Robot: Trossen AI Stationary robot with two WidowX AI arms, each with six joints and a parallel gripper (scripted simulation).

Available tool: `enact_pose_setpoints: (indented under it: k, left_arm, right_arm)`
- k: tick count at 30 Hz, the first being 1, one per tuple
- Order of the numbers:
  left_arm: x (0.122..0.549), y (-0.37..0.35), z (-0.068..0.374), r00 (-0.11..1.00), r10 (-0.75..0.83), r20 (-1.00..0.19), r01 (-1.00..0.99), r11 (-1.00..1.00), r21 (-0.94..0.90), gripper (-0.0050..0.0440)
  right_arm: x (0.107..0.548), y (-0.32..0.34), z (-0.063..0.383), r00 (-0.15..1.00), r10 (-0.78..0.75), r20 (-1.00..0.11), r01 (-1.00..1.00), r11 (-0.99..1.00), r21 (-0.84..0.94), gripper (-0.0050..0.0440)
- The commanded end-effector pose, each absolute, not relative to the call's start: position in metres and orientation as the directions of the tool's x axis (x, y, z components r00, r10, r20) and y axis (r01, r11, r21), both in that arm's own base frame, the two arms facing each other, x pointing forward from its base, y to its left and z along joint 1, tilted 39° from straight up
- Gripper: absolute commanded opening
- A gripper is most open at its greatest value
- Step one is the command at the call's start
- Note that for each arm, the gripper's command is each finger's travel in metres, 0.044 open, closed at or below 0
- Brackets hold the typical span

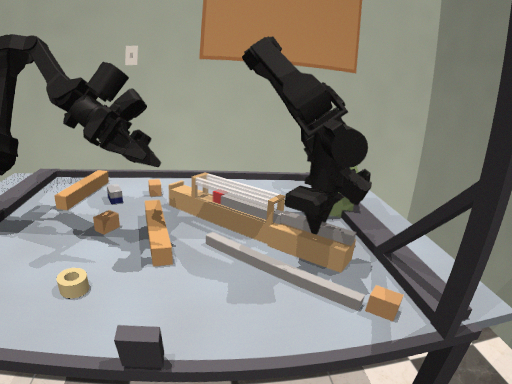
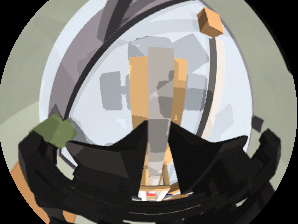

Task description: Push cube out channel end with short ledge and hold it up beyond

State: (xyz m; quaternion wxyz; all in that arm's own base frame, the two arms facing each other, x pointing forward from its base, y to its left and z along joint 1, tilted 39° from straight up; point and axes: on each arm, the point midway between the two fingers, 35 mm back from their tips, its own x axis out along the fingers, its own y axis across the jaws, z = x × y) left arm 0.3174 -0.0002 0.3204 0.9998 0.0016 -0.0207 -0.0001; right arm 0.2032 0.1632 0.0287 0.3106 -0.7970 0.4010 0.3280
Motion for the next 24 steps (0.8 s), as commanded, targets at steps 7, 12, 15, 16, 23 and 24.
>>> enact_pose_setpoints:
  k: [7, 12, 15, 16, 23, 24]
  left_arm:
    - [0.315, -0.001, 0.329, 0.998, -0.001, 0.065, 0.001, 1.0, 0.0, 0.0327]
    - [0.315, -0.001, 0.329, 0.998, -0.001, 0.065, 0.001, 1.0, 0.0, 0.0327]
    - [0.315, -0.001, 0.329, 0.998, -0.001, 0.065, 0.001, 1.0, 0.0, 0.0327]
    - [0.315, -0.001, 0.329, 0.998, -0.001, 0.065, 0.001, 1.0, 0.0, 0.0327]
    - [0.315, -0.001, 0.329, 0.998, -0.001, 0.065, 0.001, 1.0, 0.0, 0.0327]
    - [0.315, -0.001, 0.329, 0.998, -0.001, 0.065, 0.001, 1.0, 0.0, 0.0327]
  right_arm:
    - [0.208, 0.155, 0.042, 0.476, -0.422, -0.772, -0.838, -0.483, -0.252, 0.0]
    - [0.21, 0.15, 0.046, 0.476, -0.422, -0.772, -0.838, -0.483, -0.253, 0.0]
    - [0.21, 0.15, 0.046, 0.476, -0.421, -0.772, -0.838, -0.483, -0.253, 0.0]
    - [0.21, 0.15, 0.046, 0.476, -0.421, -0.772, -0.838, -0.483, -0.253, 0.0]
    - [0.214, 0.141, 0.053, 0.476, -0.422, -0.771, -0.838, -0.483, -0.253, 0.0]
    - [0.214, 0.14, 0.054, 0.476, -0.422, -0.771, -0.838, -0.483, -0.253, 0.0]
